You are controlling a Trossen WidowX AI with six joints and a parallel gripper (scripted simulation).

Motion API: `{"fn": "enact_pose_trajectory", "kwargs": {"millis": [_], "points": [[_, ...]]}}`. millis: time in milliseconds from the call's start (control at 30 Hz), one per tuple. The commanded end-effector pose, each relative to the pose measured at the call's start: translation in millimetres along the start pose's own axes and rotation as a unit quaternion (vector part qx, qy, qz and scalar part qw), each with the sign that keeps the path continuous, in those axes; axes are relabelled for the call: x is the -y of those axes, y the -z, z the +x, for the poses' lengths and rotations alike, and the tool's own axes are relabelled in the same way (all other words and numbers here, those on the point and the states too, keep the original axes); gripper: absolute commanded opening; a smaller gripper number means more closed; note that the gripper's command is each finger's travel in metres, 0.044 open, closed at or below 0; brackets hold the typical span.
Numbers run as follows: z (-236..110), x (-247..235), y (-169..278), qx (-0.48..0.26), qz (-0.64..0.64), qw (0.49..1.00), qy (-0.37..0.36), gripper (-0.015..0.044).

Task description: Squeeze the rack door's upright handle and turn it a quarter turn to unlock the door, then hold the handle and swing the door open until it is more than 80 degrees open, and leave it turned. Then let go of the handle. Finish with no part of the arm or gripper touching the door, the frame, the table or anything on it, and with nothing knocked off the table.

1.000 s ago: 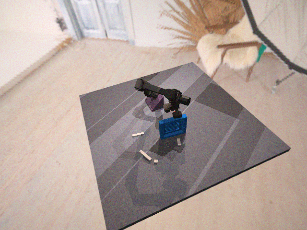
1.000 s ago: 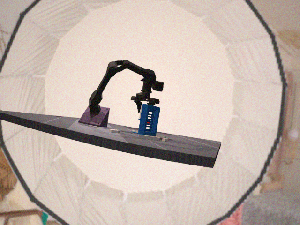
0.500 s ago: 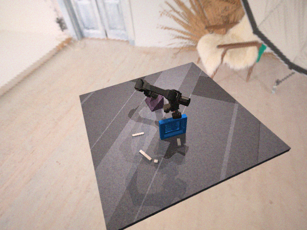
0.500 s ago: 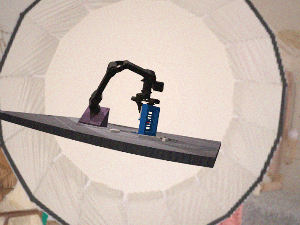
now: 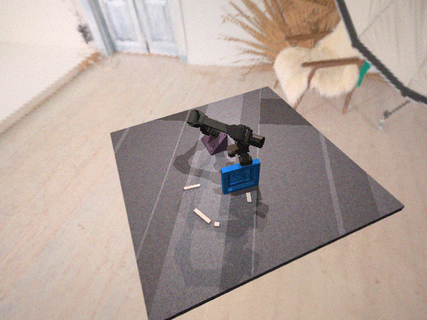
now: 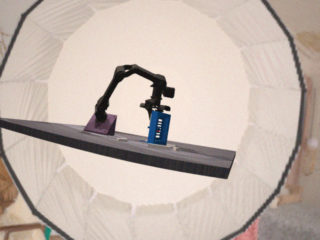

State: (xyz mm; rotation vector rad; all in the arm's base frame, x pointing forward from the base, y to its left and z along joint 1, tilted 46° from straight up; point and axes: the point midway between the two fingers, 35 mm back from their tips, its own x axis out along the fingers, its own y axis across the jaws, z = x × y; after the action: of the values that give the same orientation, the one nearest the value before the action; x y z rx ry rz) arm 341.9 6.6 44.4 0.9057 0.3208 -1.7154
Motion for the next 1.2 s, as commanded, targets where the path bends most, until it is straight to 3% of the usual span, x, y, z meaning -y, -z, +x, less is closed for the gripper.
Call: {"fn": "enact_pose_trajectory", "kwargs": {"millis": [0, 467, 1167], "points": [[0, 0, 0, 0.000, 0.001, 1.000, 0.000, 0.0113], [0, 0, 0, 0.000, 0.001, 1.000, 0.000, 0.0021], [0, 12, -9, 0.000, -0.190, 0.982, 0.001, 0.0021]]}}
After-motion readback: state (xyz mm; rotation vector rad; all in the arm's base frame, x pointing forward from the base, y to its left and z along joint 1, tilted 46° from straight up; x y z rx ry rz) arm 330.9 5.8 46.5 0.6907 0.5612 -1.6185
